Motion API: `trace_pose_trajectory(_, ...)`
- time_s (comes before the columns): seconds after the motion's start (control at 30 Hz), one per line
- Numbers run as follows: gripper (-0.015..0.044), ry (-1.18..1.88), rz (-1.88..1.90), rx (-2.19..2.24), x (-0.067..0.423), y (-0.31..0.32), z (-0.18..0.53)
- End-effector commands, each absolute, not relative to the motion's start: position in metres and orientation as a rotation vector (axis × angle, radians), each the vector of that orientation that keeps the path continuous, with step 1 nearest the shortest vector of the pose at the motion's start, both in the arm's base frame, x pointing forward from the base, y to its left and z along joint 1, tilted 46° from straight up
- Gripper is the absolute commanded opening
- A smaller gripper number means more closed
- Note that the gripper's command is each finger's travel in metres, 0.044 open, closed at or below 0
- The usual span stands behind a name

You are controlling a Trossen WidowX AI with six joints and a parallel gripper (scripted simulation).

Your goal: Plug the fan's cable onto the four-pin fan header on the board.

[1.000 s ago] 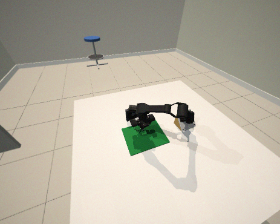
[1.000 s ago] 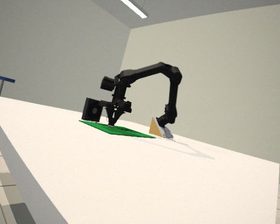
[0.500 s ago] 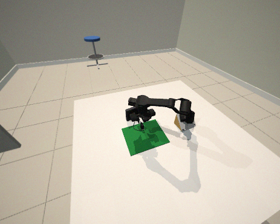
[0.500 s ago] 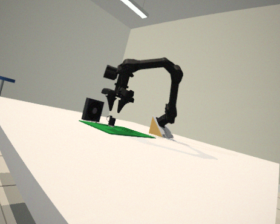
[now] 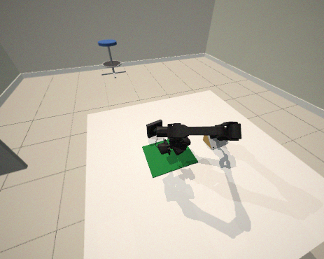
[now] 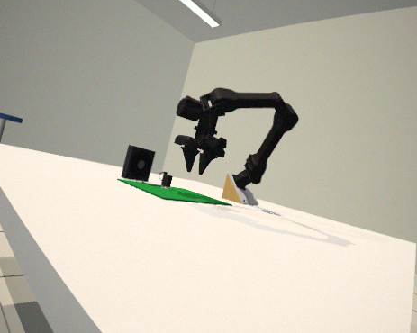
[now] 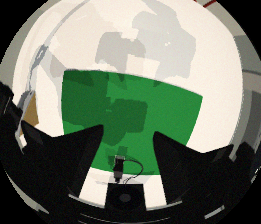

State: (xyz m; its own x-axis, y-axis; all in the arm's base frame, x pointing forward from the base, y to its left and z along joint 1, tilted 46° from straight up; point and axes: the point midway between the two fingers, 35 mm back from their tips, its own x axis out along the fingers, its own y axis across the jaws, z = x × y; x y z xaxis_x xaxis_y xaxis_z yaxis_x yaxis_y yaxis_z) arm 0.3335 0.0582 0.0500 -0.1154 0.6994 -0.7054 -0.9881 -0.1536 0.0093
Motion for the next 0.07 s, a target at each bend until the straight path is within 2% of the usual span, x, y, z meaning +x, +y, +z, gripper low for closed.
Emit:
trace_pose_trajectory(0.0, 0.026, 0.597, 1.631, -0.646, 0.3308, 0.0588, 0.0484)
trace_pose_trajectory(0.03, 0.026, 0.597, 1.631, -0.646, 0.3308, 0.0588, 0.0484)
